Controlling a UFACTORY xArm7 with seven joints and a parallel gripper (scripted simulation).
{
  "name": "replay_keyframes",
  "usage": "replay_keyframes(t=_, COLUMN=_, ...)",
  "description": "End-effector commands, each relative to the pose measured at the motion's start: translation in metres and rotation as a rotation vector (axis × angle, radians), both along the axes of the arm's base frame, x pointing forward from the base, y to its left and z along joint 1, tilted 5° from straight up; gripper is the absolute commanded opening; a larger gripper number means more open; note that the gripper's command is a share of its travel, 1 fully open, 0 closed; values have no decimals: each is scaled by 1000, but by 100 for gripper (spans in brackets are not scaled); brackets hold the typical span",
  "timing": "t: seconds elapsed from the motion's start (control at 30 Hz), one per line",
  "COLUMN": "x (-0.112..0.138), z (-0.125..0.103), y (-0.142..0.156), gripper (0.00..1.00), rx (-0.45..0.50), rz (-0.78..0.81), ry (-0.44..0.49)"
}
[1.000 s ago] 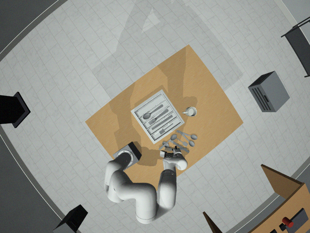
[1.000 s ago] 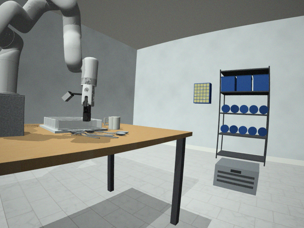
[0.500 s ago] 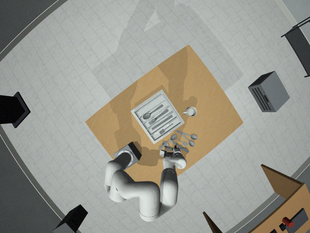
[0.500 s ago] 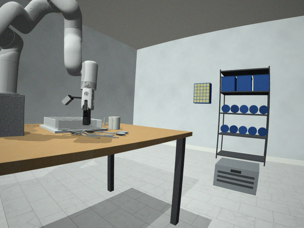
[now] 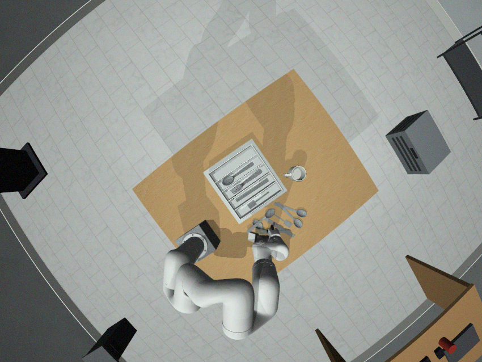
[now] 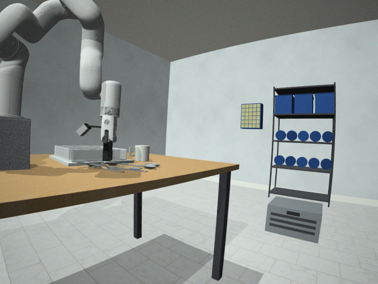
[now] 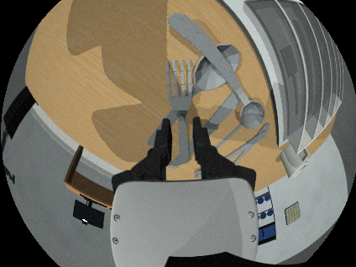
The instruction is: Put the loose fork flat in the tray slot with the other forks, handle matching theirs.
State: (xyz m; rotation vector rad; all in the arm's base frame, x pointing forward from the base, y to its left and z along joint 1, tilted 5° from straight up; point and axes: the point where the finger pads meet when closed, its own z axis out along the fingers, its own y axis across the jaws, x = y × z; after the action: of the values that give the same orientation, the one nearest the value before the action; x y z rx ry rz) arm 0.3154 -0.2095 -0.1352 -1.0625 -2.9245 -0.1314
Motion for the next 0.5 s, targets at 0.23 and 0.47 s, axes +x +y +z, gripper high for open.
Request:
replay_keyframes(t=0.23, x=1, z=-6, y=-1, gripper=28, rx=-3, rz=0, ry=-3)
replay_keyframes(t=0.47, x=1, z=-7, y=-1, gripper=28, rx=-3, rz=0, ry=-3)
